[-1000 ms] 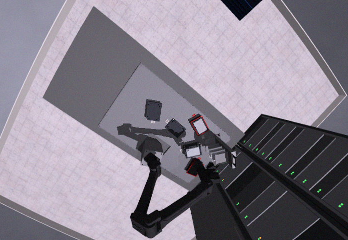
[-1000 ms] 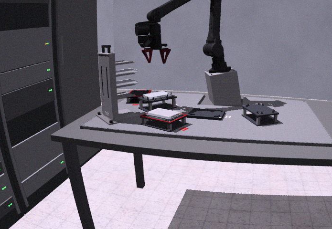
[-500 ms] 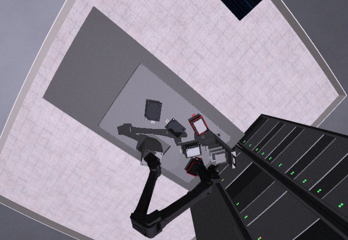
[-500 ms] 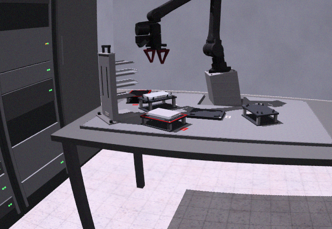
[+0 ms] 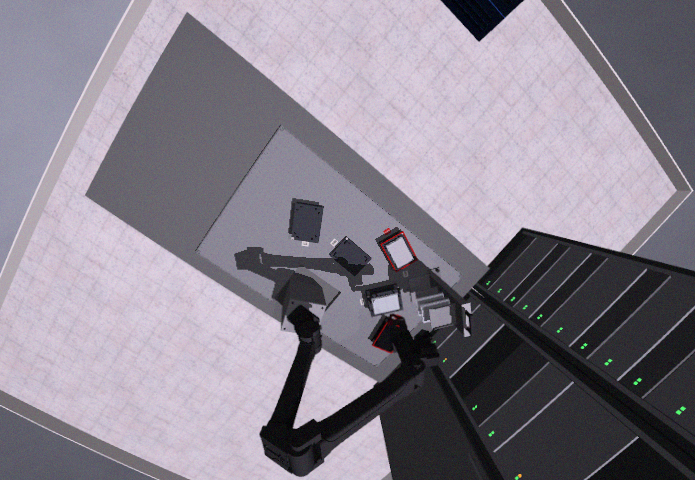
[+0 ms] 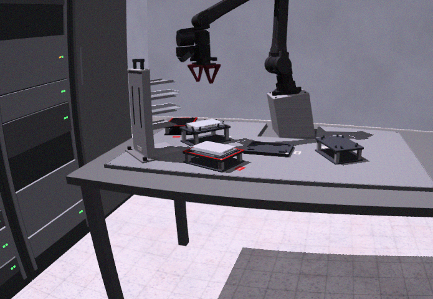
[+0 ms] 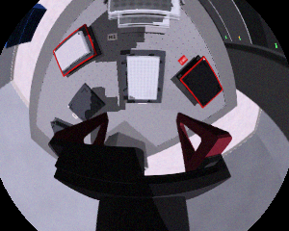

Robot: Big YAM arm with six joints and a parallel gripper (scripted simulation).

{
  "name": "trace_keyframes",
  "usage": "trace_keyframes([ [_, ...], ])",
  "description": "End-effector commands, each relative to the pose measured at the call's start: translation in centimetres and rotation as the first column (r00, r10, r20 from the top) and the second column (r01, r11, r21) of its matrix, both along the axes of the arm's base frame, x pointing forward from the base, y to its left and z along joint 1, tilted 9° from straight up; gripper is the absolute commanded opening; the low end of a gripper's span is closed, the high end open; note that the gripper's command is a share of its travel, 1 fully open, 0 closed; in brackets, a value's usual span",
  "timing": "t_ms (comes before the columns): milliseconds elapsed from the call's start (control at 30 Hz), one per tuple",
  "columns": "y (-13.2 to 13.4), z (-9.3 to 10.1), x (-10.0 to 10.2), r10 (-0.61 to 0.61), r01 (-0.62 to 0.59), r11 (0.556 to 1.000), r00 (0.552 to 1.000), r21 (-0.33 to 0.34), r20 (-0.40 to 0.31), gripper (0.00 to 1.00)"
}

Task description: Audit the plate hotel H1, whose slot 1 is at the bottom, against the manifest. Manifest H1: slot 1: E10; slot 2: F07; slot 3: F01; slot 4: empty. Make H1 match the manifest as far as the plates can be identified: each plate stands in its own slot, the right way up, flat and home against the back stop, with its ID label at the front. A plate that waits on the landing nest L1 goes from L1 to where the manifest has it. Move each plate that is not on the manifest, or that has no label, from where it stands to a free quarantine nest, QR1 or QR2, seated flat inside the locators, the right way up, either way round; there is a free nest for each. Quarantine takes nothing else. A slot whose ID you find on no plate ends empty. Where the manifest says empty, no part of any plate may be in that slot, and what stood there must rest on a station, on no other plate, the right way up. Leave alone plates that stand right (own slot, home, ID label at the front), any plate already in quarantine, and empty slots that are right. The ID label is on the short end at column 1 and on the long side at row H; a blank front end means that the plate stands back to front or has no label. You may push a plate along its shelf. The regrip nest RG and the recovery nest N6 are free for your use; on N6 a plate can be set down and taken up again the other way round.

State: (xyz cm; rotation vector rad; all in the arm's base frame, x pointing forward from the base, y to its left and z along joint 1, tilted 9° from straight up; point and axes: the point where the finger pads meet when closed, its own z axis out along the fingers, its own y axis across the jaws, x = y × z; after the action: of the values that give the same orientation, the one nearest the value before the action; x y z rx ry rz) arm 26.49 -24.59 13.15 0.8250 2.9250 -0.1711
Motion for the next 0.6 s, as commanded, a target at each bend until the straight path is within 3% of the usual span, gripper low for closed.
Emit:
trace_keyframes([
  [0,-1.8,3.7,2.0,-0.007,0.012,0.998,0.997,-0.064,0.078,1.00],
  [67,-1.8,3.7,2.0,-0.007,0.012,0.998,0.997,-0.064,0.078,1.00],
  [100,-2.1,2.4,2.2,-0.008,0.012,0.999,0.998,-0.053,0.064,1.00],
  [167,-1.0,-0.5,0.6,-0.010,0.011,1.000,1.000,-0.017,0.022,1.00],
  [567,-1.5,-3.8,0.8,-0.003,0.003,1.000,1.000,-0.017,0.020,1.00],
])
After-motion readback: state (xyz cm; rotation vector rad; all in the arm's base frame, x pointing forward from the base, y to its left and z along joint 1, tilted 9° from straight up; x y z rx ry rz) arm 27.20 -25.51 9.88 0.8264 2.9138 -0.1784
